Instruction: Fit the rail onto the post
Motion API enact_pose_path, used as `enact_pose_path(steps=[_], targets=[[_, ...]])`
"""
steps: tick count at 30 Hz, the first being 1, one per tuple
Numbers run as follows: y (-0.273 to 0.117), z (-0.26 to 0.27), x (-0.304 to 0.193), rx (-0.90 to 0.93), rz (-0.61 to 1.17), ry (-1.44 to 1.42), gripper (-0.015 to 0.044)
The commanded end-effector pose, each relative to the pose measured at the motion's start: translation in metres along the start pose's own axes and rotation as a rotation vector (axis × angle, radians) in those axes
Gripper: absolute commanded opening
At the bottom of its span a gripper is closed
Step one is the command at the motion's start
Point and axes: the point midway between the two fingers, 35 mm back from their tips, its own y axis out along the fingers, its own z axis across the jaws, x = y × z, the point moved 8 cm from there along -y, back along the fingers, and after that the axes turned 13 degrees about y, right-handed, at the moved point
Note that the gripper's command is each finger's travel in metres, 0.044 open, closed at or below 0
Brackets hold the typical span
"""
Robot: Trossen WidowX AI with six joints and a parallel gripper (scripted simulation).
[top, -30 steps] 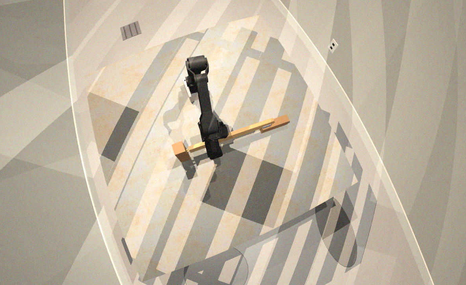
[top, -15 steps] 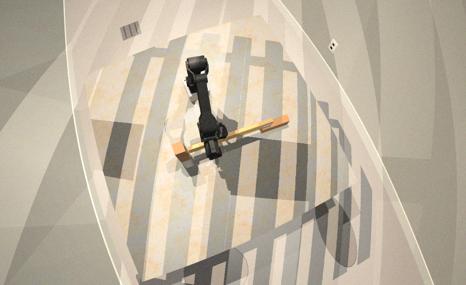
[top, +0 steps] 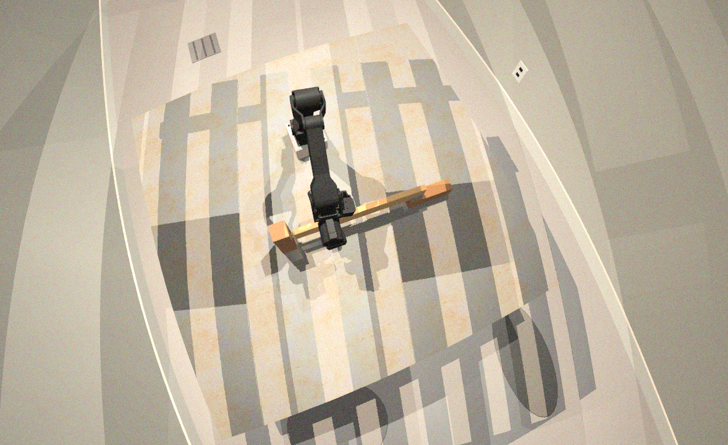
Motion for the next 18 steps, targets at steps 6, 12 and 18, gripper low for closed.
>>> enact_pose_path(steps=[6,12,18], targets=[[-0.0024,-0.0009,0.0002,-0.008,0.003,0.003,0.0000],[-0.0022,-0.0004,0.0021,-0.008,0.003,0.003,0.0000],[-0.0014,0.0001,0.0036,-0.008,0.003,0.003,0.0000]])
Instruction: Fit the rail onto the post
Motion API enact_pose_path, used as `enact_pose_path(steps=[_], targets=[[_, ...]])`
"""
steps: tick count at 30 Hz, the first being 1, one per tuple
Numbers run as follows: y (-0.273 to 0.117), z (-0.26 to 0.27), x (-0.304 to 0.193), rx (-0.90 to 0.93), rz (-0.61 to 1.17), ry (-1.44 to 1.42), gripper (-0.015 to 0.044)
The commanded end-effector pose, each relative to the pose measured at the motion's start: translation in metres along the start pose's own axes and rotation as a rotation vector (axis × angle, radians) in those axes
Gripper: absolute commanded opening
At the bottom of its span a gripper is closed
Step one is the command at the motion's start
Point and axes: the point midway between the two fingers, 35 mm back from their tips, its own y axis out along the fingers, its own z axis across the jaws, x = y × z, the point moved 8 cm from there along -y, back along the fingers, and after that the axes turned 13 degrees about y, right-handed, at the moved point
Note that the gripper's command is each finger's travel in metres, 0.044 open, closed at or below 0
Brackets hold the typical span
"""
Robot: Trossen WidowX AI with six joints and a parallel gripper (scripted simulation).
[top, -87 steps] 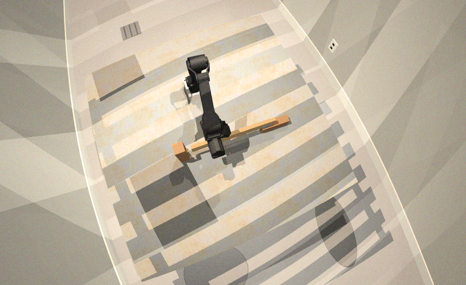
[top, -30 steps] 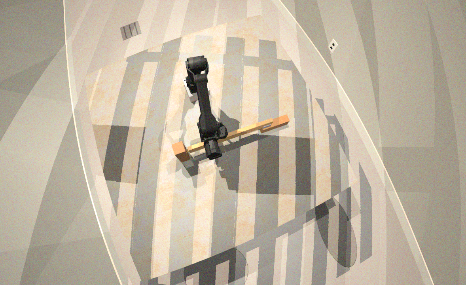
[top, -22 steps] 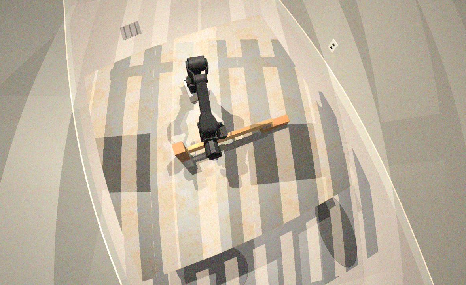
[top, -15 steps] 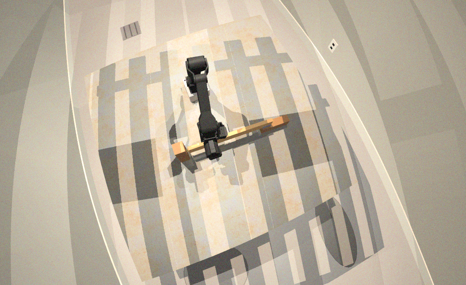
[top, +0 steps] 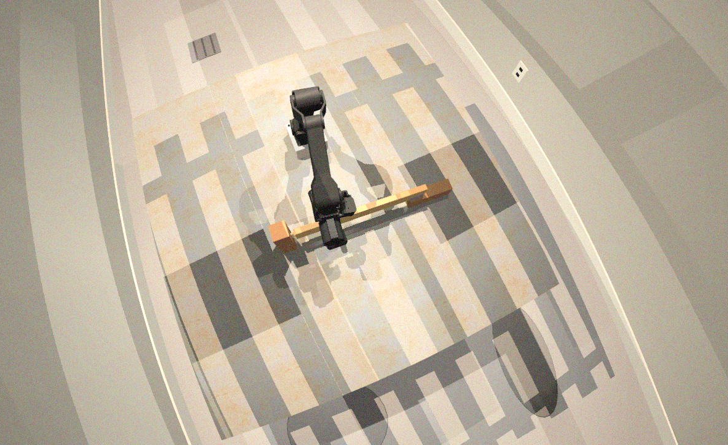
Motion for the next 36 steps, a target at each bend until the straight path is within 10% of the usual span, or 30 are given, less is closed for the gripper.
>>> enact_pose_path(steps=[1,36], targets=[[-0.0009,-0.0002,0.0019,-0.007,0.000,0.001,0.0000],[0.0000,0.0003,-0.0017,-0.006,0.001,0.001,0.0000]])
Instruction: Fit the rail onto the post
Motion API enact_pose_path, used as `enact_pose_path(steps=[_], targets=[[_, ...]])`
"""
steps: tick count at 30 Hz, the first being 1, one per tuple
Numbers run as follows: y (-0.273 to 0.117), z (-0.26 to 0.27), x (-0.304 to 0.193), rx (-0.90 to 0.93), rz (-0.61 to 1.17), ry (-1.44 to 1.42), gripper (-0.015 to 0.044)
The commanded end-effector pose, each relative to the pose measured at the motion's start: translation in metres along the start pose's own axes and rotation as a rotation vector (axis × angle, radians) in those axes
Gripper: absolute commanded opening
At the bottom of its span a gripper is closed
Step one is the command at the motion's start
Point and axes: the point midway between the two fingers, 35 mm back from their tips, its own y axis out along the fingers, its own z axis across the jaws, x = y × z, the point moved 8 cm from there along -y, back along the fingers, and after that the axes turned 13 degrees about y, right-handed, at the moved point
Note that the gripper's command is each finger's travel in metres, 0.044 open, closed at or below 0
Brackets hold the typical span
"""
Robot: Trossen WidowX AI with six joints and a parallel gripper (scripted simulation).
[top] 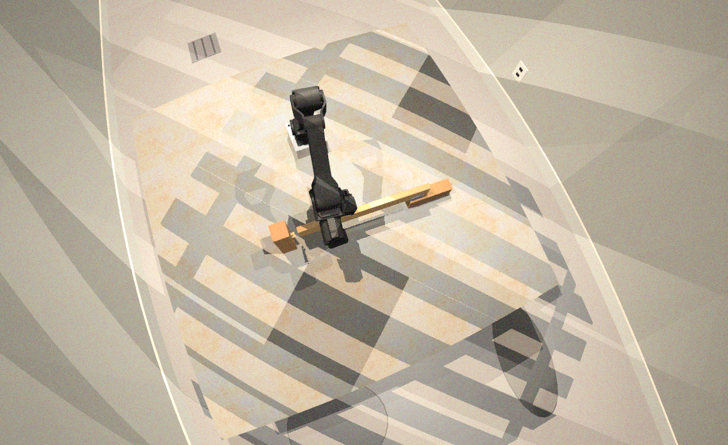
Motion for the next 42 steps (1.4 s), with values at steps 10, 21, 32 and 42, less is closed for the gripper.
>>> enact_pose_path(steps=[10,21,32,42], targets=[[-0.0037,-0.0027,-0.0016,-0.017,0.015,0.004,0.0000],[-0.0057,-0.0026,0.0014,-0.017,0.015,0.004,0.0000],[-0.0084,-0.0028,0.0031,-0.017,0.014,0.004,0.0000],[-0.0099,-0.0030,0.0034,-0.017,0.014,0.004,0.0000]])
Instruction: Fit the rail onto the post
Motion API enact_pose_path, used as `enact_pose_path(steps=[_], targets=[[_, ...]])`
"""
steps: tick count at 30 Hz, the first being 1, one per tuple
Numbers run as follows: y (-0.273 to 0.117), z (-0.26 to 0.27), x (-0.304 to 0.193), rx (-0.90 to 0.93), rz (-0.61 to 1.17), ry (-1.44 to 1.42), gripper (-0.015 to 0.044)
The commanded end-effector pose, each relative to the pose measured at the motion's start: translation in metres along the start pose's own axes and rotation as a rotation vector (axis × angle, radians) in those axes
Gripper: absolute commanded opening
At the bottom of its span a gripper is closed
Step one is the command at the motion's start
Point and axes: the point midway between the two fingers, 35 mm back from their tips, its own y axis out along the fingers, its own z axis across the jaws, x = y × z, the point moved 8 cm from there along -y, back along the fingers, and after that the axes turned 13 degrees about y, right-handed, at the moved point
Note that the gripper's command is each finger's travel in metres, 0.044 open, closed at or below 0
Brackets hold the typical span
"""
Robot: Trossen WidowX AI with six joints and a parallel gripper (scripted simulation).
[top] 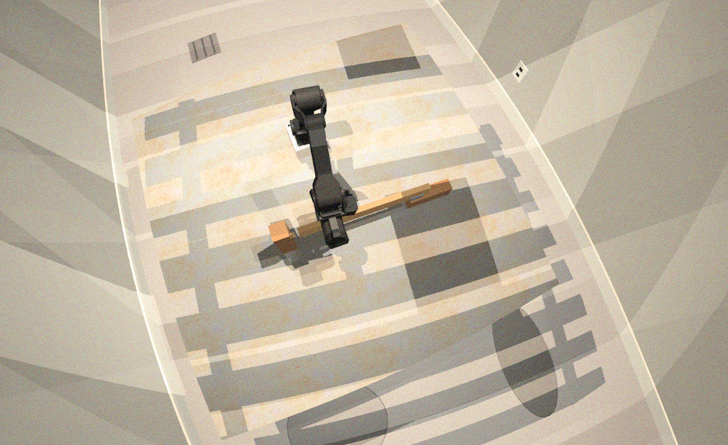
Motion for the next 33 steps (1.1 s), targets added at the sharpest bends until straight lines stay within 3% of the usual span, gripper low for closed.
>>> enact_pose_path(steps=[1,33], targets=[[-0.0033,-0.0013,0.0009,-0.008,-0.005,0.002,0.0000],[0.0005,-0.0029,-0.0073,-0.009,-0.004,0.002,0.0000]])
